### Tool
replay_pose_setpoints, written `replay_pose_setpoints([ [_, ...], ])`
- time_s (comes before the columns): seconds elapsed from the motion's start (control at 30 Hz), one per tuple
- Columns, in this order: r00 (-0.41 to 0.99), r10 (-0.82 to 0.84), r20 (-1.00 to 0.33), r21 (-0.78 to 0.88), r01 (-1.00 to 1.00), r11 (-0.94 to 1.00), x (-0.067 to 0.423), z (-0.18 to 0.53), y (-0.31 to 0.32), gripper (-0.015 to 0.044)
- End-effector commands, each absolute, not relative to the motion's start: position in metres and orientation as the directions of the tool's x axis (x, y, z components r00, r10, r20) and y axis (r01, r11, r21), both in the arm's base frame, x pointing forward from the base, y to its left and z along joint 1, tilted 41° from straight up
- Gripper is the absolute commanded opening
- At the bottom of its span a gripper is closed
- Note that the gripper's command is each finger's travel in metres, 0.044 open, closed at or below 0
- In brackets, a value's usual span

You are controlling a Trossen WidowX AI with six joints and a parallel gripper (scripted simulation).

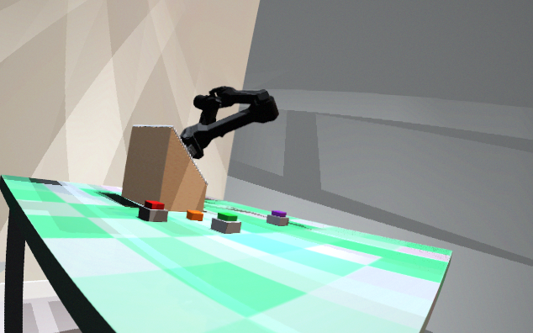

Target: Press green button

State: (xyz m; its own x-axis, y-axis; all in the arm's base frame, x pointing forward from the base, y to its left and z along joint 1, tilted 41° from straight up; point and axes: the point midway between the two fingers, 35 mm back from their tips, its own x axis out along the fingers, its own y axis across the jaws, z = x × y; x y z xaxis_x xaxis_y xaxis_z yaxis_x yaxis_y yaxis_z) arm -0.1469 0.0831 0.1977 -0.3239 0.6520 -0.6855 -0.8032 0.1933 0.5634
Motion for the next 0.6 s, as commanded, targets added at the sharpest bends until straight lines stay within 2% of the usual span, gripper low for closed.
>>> replay_pose_setpoints([
  [0.0, -0.328, 0.646, -0.689, 0.557, -0.811, 0.182, -0.148, 0.197, 0.081, 0.04],
  [0.13, -0.391, 0.527, -0.755, 0.415, -0.907, -0.079, -0.17, 0.186, 0.043, 0.04],
  [0.27, -0.419, 0.378, -0.825, 0.248, -0.871, -0.423, -0.184, 0.173, -0.009, 0.04],
  [0.4, -0.398, 0.241, -0.885, 0.104, -0.674, -0.732, -0.183, 0.159, -0.065, 0.04],
  [0.57, -0.318, 0.109, -0.942, -0.025, -0.258, -0.966, -0.16, 0.141, -0.136, 0.04],
])
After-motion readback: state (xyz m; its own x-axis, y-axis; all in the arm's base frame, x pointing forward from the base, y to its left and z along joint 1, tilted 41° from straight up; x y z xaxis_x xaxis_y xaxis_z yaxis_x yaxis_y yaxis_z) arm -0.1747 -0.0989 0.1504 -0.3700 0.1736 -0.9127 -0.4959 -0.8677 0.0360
